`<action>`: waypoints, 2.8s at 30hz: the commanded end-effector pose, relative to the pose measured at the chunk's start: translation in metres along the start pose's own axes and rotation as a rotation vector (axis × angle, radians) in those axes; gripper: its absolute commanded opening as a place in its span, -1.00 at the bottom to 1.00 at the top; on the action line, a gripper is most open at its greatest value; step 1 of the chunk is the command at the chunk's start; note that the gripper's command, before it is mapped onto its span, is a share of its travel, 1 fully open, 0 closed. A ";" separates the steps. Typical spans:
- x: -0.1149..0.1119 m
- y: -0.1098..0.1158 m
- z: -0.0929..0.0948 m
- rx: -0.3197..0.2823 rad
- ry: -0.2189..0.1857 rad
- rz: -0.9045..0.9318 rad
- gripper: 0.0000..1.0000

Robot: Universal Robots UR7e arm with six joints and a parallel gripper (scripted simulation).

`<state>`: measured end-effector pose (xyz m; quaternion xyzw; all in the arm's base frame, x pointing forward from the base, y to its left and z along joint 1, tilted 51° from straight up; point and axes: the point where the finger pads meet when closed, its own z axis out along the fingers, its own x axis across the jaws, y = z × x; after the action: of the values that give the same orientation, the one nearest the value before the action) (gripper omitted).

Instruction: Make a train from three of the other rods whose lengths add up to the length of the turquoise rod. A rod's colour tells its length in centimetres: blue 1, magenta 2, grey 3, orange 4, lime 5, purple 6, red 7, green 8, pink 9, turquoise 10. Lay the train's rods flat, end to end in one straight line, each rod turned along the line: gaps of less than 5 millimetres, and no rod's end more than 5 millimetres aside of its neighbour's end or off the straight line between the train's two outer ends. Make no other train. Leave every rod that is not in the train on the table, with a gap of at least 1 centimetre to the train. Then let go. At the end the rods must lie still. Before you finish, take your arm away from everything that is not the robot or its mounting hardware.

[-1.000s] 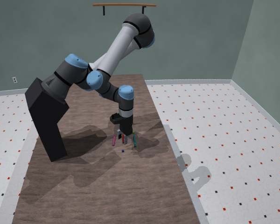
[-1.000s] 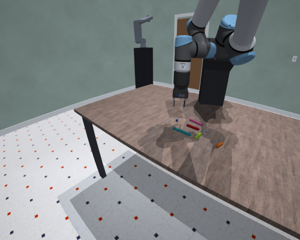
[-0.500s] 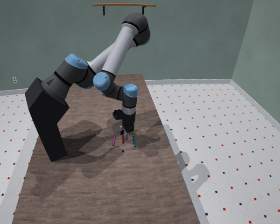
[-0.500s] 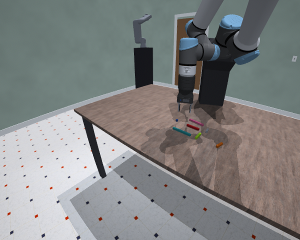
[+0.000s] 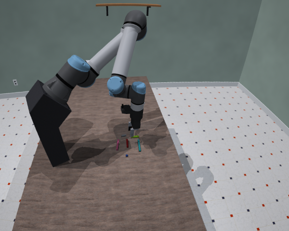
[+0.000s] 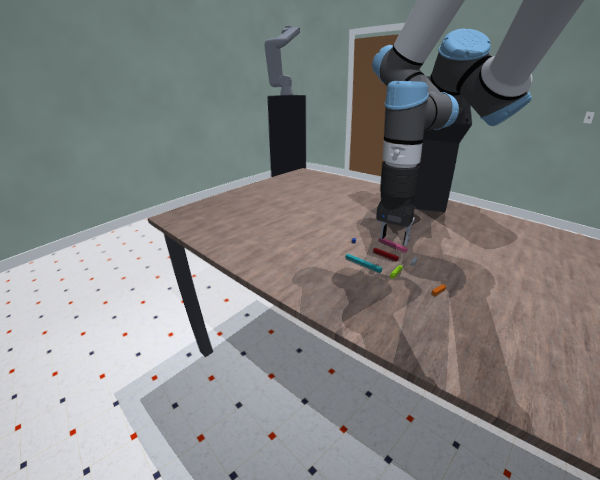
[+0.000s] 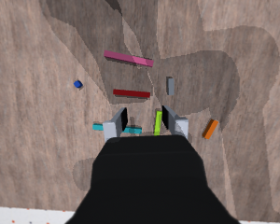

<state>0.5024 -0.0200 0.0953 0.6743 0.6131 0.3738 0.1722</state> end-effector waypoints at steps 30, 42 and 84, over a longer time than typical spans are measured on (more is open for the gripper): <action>0.131 0.050 -0.006 -0.058 0.004 0.440 1.00; 0.132 0.050 -0.006 -0.058 0.004 0.440 0.07; 0.132 0.050 -0.002 -0.057 0.004 0.441 0.07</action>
<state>0.5309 0.0953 0.1705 0.7863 0.4404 0.4207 0.1040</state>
